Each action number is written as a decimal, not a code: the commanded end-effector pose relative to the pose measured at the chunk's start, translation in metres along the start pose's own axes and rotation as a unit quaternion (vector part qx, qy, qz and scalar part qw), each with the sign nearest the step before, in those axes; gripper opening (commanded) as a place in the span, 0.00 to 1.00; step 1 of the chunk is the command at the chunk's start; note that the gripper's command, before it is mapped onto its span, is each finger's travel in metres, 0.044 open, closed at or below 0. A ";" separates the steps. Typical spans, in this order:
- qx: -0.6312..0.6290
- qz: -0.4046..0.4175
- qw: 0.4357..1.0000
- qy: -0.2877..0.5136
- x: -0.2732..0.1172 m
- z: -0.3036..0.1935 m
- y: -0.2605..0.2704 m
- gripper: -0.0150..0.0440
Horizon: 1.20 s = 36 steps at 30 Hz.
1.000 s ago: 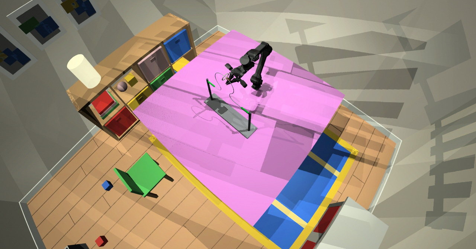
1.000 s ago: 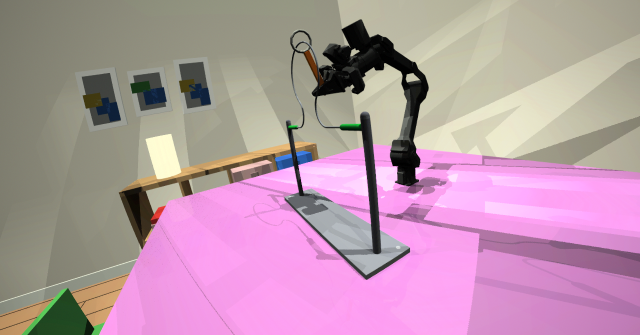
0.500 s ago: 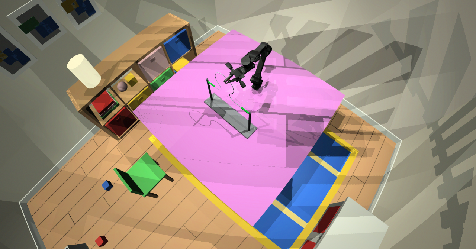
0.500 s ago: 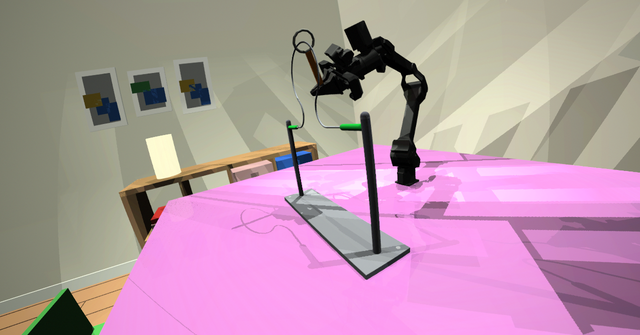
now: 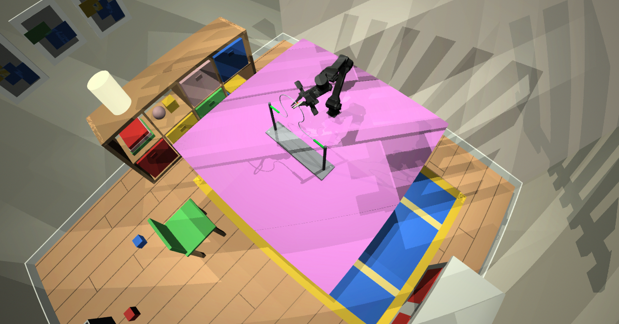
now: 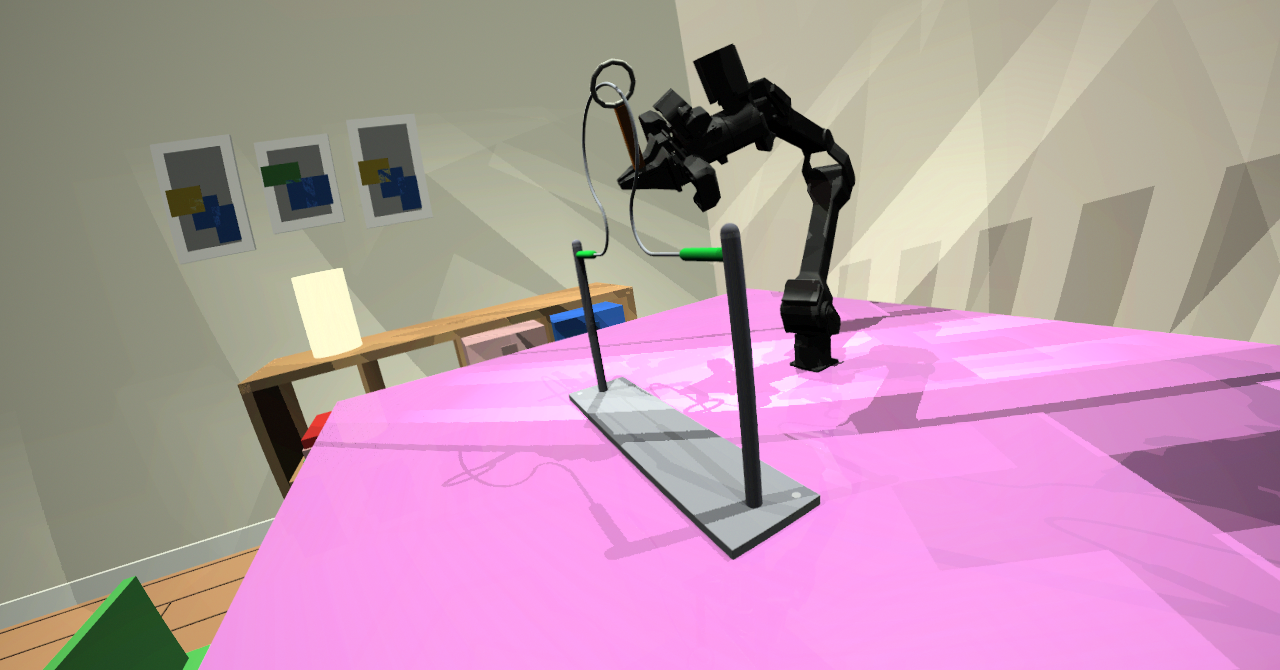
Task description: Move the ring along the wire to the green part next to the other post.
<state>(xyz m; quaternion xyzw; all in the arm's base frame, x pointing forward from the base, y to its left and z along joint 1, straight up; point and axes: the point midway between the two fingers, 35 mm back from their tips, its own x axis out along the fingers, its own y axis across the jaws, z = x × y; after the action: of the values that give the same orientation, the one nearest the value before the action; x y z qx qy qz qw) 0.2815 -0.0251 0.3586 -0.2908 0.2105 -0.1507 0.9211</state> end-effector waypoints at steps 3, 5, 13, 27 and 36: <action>-0.034 -0.018 0.999 -0.002 0.001 -0.001 -0.002 0.00; -0.045 -0.024 0.999 -0.004 0.001 -0.001 -0.003 0.00; -0.089 -0.048 0.995 -0.010 0.001 -0.001 -0.006 0.00; -0.166 -0.088 0.982 -0.020 0.001 0.001 -0.013 0.00; -0.215 -0.114 0.970 -0.027 0.001 0.002 -0.017 0.00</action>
<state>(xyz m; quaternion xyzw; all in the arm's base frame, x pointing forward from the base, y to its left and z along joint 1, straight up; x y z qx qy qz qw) 0.2812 -0.0362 0.3704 -0.4923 0.1787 -0.1939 0.8295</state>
